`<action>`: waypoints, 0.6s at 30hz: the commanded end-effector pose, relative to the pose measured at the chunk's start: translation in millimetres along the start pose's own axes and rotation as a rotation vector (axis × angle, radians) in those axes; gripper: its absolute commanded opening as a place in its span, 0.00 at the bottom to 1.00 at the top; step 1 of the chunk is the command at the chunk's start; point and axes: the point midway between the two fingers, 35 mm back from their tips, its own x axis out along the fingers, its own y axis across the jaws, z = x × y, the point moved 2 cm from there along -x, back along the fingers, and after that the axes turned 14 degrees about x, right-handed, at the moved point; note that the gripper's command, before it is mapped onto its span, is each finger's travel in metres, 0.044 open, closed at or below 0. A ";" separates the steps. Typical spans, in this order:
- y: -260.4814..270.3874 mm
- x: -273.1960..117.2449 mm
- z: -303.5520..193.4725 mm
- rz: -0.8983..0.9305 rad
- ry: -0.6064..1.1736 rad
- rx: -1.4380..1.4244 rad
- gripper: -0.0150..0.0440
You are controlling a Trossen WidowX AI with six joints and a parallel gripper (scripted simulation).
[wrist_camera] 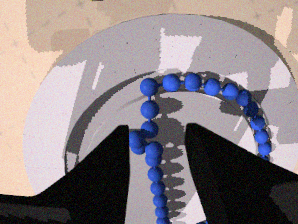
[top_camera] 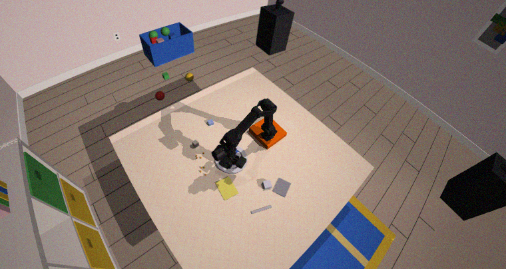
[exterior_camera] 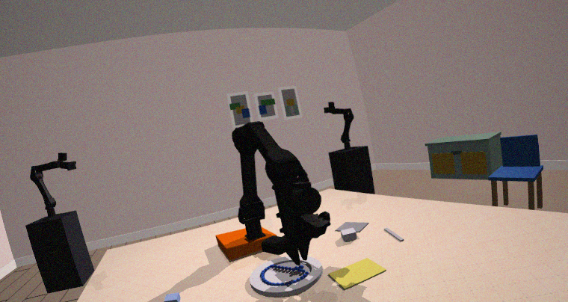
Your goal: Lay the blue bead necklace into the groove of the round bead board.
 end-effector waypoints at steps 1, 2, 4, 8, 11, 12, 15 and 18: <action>0.0 1.0 0.8 0.000 -0.004 0.000 0.46; 0.0 2.3 0.7 0.000 -0.003 0.001 0.46; 0.0 5.4 0.7 0.000 -0.002 0.001 0.46; 0.1 11.7 0.4 0.001 0.001 0.003 0.46; 0.2 16.5 0.1 0.002 0.004 0.004 0.46; 0.2 18.1 0.0 0.002 0.004 0.004 0.46; 0.3 22.8 -0.4 0.002 0.007 0.005 0.46; 0.4 27.5 -0.9 0.003 0.009 0.007 0.46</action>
